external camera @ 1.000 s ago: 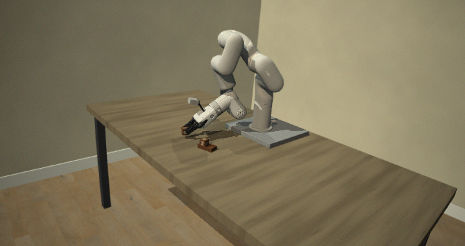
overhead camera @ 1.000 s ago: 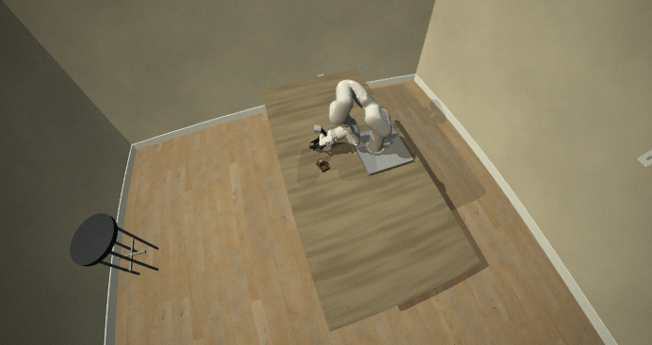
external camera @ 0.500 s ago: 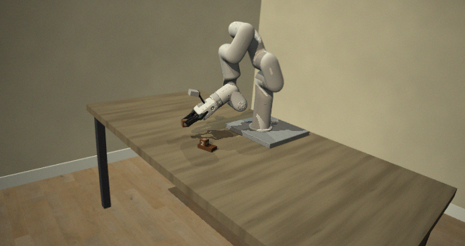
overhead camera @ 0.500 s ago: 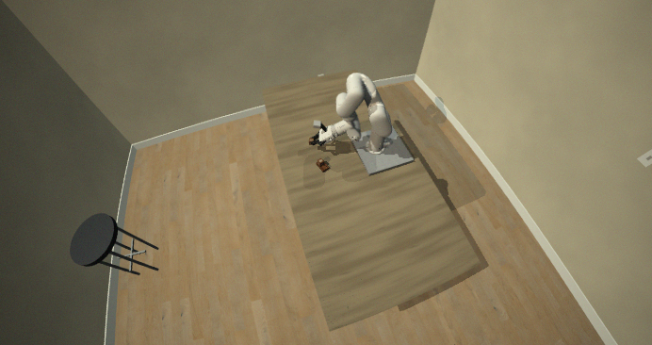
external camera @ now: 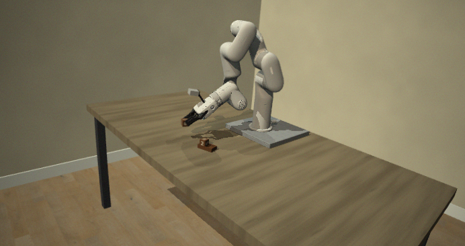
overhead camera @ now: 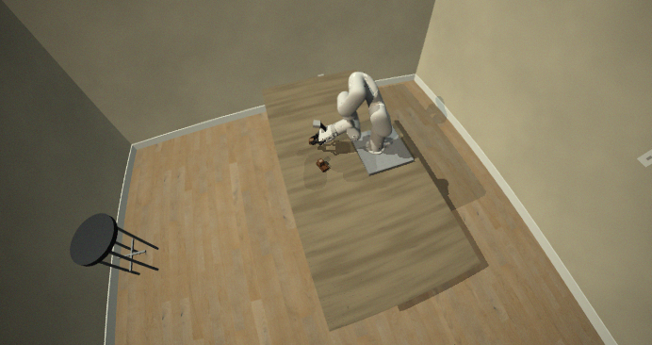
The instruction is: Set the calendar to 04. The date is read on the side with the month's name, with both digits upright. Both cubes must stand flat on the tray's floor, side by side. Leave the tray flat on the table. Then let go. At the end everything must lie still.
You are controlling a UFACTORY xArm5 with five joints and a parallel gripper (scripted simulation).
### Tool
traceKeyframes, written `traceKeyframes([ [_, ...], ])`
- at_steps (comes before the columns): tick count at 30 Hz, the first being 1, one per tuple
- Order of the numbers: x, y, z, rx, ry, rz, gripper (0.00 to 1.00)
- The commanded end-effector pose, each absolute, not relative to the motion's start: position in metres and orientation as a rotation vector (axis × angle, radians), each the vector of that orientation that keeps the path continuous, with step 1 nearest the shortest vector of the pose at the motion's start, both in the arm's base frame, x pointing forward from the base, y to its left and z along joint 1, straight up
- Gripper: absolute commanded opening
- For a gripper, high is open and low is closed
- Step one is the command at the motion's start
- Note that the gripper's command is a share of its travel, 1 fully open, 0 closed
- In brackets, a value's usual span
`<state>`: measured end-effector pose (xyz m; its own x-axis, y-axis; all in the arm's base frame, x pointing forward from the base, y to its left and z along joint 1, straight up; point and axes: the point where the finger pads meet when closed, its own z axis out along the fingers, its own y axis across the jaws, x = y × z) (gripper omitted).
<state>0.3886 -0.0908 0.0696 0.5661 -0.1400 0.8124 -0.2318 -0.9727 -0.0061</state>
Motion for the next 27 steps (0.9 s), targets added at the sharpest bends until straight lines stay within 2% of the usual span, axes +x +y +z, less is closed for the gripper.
traceKeyframes([
  [1, 0.3913, -0.0913, 0.0717, 2.724, -0.324, 1.321, 0.29],
  [27, 0.3930, -0.0912, 0.0759, 2.864, -0.340, 1.042, 0.29],
])
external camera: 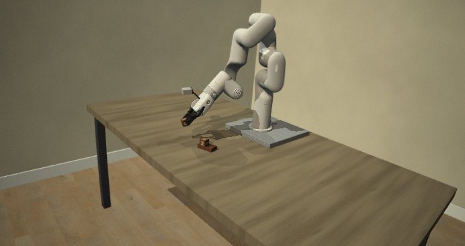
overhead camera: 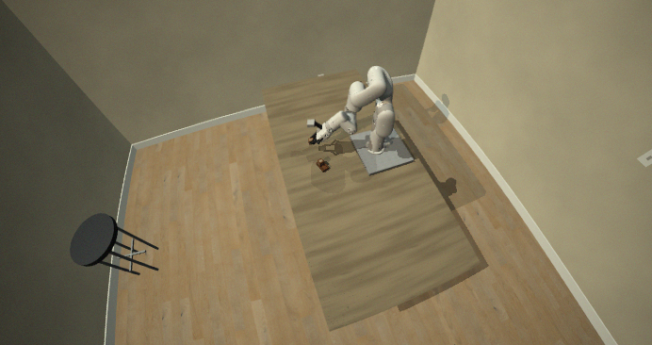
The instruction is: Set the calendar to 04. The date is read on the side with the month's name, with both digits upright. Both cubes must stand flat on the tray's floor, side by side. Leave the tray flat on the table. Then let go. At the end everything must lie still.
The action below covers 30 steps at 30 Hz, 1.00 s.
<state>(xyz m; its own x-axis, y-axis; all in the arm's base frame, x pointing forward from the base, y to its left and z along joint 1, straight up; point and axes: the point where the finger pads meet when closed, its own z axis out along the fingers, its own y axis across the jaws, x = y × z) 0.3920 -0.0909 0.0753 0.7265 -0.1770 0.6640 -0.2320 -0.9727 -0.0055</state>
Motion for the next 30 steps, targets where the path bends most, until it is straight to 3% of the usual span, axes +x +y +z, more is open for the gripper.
traceKeyframes([
  [1, 0.3930, -0.0912, 0.0759, 2.864, -0.340, 1.042, 0.29],
  [30, 0.3966, -0.0977, 0.0787, 2.994, -0.363, 0.667, 0.29],
])
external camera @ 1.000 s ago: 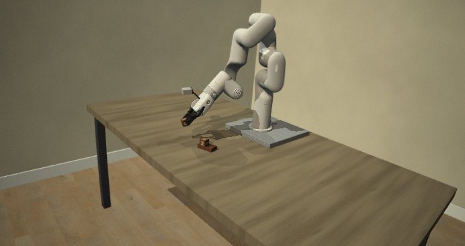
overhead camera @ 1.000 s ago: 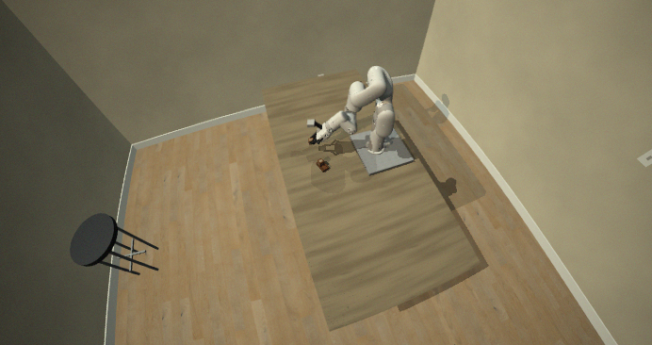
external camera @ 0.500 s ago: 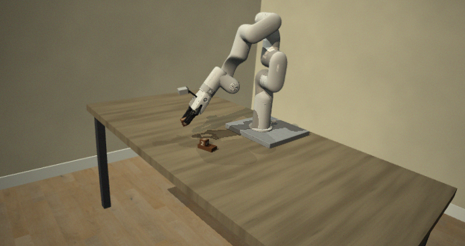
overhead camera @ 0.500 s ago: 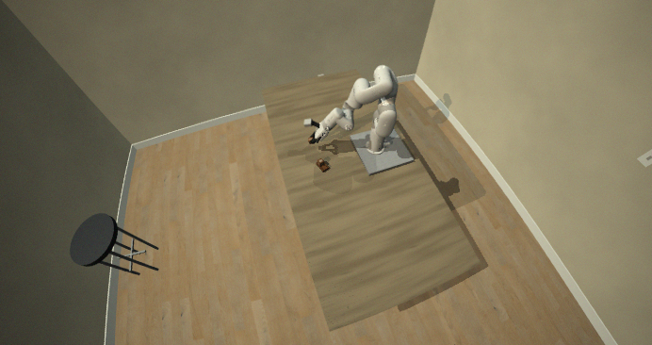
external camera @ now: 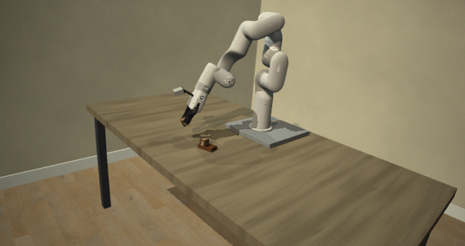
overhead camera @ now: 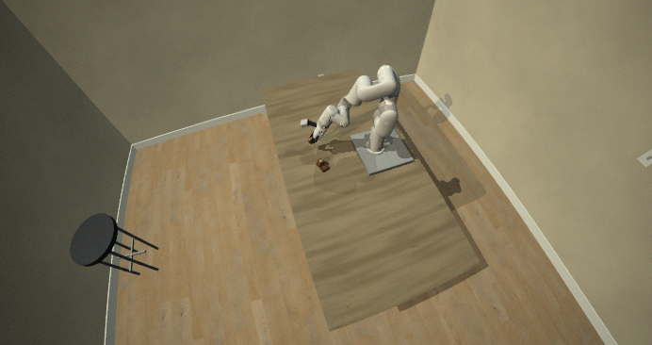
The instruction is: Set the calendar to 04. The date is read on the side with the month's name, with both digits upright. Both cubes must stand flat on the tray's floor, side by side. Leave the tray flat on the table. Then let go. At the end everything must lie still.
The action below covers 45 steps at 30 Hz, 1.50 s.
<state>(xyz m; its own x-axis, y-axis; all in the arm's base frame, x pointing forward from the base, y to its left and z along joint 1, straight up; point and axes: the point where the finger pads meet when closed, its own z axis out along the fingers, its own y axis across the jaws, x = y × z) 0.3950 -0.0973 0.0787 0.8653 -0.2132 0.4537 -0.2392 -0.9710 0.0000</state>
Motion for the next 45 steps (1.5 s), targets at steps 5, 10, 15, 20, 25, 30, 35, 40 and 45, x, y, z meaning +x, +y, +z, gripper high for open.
traceKeyframes([
  [5, 0.3982, -0.0980, 0.0790, 3.028, -0.367, 0.546, 0.29],
  [10, 0.3984, -0.0980, 0.0799, 3.041, -0.369, 0.495, 0.29],
  [15, 0.4003, -0.0961, 0.0793, 3.063, -0.367, 0.402, 0.29],
  [20, 0.4015, -0.0932, 0.0803, 3.089, -0.364, 0.271, 0.29],
  [25, 0.4018, -0.0934, 0.0802, 3.092, -0.364, 0.254, 0.29],
  [30, 0.4039, -0.0956, 0.0806, 3.113, -0.365, 0.083, 0.29],
  [35, 0.4046, -0.0963, 0.0805, 3.118, -0.365, 0.024, 0.29],
  [40, 0.4058, -0.0978, 0.0805, 3.126, -0.366, -0.094, 0.29],
  [45, 0.4063, -0.0985, 0.0806, 3.129, -0.365, -0.159, 0.29],
])
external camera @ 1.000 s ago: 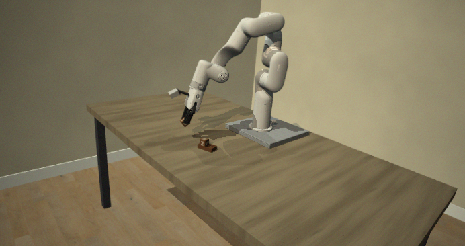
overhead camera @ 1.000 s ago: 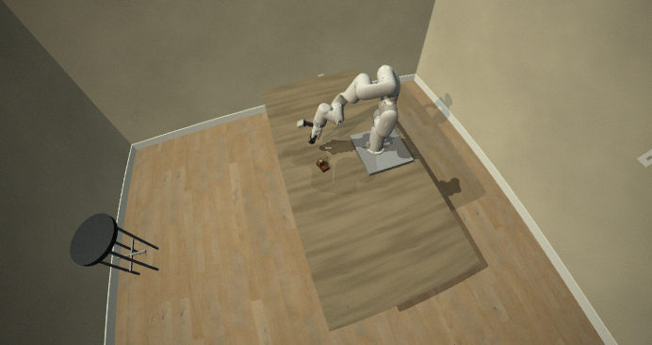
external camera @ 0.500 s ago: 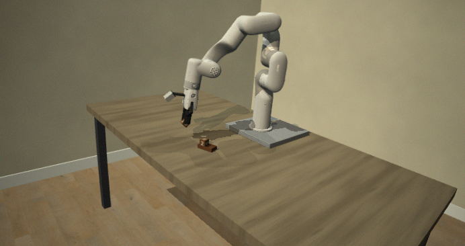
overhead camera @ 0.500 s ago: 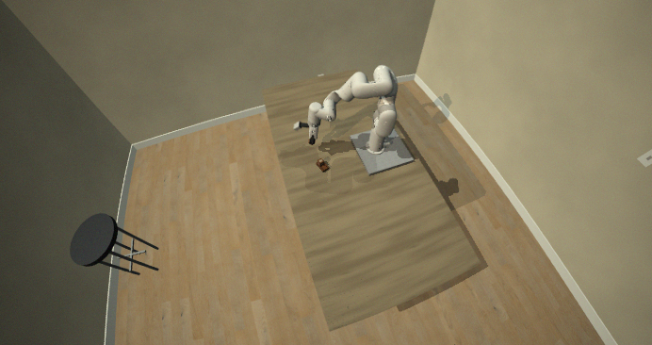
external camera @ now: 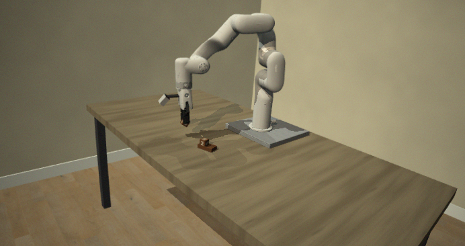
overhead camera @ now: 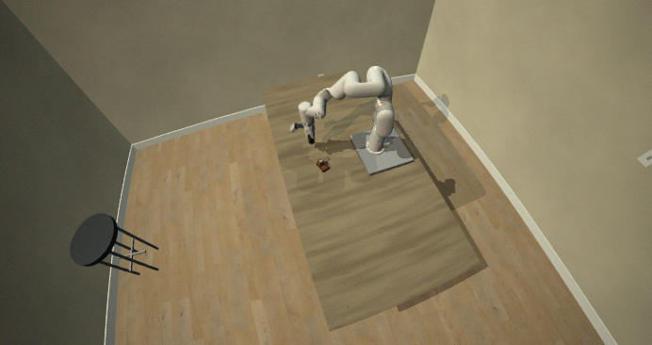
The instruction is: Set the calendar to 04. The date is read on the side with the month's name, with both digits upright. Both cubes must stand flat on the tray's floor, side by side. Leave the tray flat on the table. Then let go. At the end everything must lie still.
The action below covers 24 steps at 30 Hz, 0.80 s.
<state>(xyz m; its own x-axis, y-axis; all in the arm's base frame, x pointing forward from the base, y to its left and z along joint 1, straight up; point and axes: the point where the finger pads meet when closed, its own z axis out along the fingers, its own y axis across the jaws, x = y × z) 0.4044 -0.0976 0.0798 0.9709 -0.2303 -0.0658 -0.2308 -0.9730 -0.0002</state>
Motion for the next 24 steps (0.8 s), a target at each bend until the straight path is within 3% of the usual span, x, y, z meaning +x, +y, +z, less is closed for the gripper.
traceKeyframes([
  [1, 0.4068, -0.0988, 0.0804, -3.100, 0.362, 0.192, 0.29],
  [24, 0.4128, -0.1013, 0.0785, -2.975, 0.345, 0.728, 0.29],
])
